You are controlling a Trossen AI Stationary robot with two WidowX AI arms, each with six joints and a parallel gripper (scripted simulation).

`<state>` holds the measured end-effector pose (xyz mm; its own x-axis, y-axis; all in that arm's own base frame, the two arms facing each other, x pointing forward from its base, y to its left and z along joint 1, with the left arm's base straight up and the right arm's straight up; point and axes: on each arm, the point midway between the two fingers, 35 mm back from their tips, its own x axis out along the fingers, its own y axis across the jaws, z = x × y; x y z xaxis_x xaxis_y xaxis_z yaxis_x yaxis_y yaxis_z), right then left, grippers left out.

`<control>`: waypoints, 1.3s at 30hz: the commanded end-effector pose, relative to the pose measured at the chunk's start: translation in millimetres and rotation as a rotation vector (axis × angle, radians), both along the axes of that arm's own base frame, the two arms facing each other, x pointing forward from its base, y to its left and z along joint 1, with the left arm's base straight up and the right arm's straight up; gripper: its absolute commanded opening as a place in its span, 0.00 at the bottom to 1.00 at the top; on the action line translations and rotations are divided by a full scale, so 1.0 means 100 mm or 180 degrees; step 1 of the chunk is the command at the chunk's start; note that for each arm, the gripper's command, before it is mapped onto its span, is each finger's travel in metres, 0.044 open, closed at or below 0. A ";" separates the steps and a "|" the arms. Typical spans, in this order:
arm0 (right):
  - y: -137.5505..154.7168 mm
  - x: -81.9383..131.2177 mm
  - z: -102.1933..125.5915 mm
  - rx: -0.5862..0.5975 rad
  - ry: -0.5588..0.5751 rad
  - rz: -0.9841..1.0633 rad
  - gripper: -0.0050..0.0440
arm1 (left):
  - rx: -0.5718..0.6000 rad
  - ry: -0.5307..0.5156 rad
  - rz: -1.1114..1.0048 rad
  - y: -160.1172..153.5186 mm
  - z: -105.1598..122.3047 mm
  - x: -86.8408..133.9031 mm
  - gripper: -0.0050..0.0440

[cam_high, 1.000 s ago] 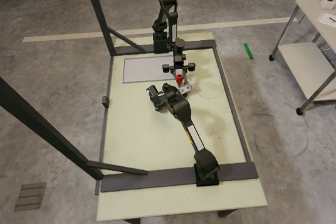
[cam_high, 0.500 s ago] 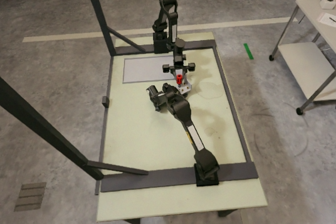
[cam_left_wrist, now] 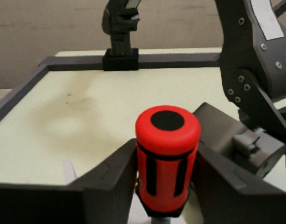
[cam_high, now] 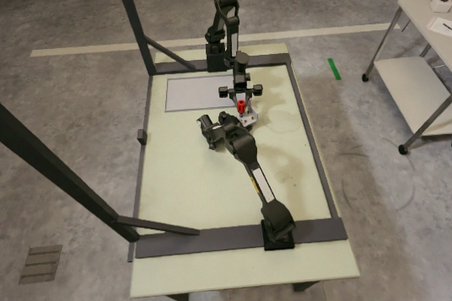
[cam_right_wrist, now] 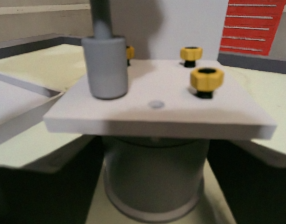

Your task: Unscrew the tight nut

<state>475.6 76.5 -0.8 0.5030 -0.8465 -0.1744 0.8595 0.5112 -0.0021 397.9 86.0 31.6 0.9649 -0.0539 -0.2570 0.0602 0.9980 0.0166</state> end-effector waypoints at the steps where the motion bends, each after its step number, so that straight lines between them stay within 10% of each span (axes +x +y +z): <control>1: 0.01 0.05 0.23 0.0073 -0.0148 -0.0004 0.60 | 0.0038 -0.0104 -0.0006 0.01 0.11 0.05 0.38; 39: 0.01 0.05 0.23 0.0073 -0.0148 -0.0004 0.60 | 0.0041 -0.0112 -0.0005 0.01 0.11 0.05 0.38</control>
